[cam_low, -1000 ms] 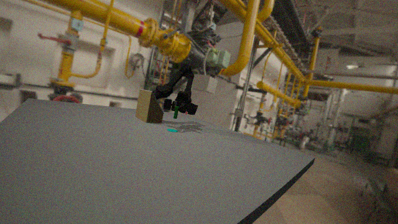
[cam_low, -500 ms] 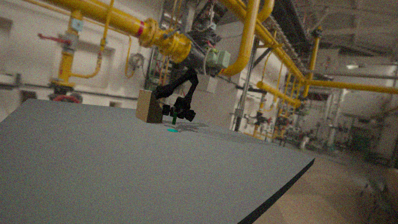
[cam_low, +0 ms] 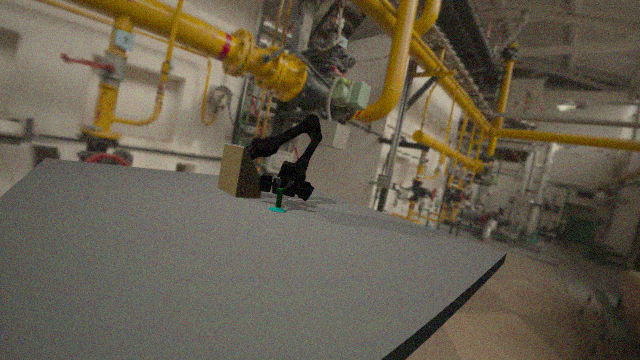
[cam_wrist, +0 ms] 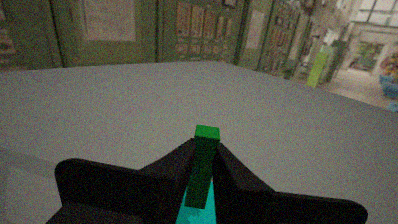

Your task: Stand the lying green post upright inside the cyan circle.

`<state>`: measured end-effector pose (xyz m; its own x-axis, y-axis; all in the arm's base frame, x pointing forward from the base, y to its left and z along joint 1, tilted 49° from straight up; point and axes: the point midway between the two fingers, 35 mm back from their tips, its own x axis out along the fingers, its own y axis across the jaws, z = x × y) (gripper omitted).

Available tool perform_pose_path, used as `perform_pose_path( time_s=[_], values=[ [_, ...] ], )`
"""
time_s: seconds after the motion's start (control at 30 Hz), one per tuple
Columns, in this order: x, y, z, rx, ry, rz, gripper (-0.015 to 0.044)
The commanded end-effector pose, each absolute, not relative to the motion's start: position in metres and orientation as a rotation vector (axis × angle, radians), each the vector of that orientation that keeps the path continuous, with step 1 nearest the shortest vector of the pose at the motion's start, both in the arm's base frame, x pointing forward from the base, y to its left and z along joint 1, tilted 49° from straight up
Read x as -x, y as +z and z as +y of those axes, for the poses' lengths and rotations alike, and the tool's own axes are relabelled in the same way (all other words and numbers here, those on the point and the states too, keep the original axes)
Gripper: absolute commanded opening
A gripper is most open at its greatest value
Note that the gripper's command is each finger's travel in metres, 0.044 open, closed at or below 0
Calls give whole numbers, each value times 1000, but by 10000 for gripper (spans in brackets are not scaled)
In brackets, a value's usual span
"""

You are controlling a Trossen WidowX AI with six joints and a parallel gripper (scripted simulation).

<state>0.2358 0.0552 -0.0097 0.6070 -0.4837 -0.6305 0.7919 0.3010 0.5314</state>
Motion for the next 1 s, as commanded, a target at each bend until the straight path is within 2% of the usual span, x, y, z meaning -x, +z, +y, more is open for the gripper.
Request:
perform_pose_path(
  time_s=[0.0,0.17,0.63,0.97],
  values=[
    [-237,-11,57,-940,-875,387,22],
    [-237,-11,57,-940,-875,387,22],
    [-237,-11,57,-940,-875,387,390],
    [-237,13,36,-924,-872,380,400]
  ],
)
